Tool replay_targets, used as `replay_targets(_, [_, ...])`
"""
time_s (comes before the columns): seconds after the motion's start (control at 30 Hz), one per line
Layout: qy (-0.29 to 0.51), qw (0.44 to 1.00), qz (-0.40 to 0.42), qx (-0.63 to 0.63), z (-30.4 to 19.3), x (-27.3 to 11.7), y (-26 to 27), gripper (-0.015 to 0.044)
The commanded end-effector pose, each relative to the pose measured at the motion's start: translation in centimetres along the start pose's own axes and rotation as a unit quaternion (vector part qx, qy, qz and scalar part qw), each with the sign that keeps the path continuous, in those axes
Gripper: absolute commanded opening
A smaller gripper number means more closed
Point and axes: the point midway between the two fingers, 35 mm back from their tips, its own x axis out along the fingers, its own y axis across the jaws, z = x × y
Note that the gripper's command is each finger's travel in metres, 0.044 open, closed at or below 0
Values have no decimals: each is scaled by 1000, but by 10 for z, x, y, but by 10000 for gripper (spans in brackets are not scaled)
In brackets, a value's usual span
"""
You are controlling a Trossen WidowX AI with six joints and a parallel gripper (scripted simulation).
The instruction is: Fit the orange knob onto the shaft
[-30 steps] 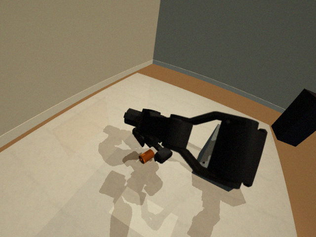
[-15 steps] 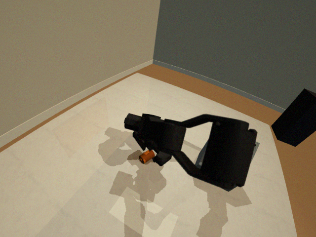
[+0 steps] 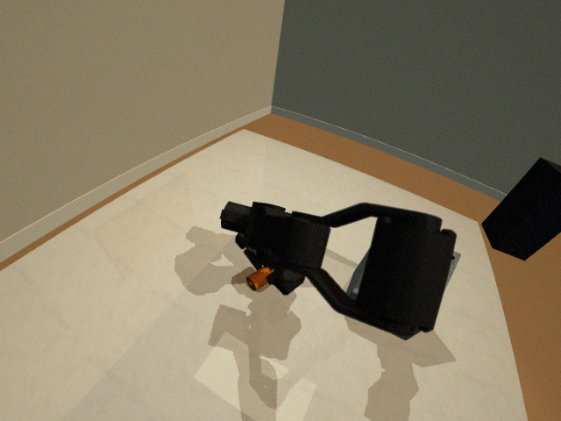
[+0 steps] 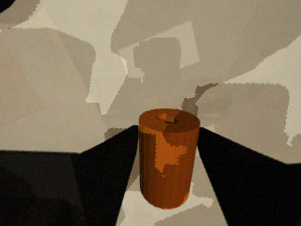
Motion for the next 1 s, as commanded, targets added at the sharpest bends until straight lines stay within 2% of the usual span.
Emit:
replay_targets(0.0, [-1,1000,1,2,0,0,0,200])
replay_targets(0.1, [-1,1000,1,2,0,0,0,180])
replay_targets(0.27, [-10,1000,1,1,-1,-1,0,179])
replay_targets(0.97, [-183,983,0,0,-20,-13,0,179])
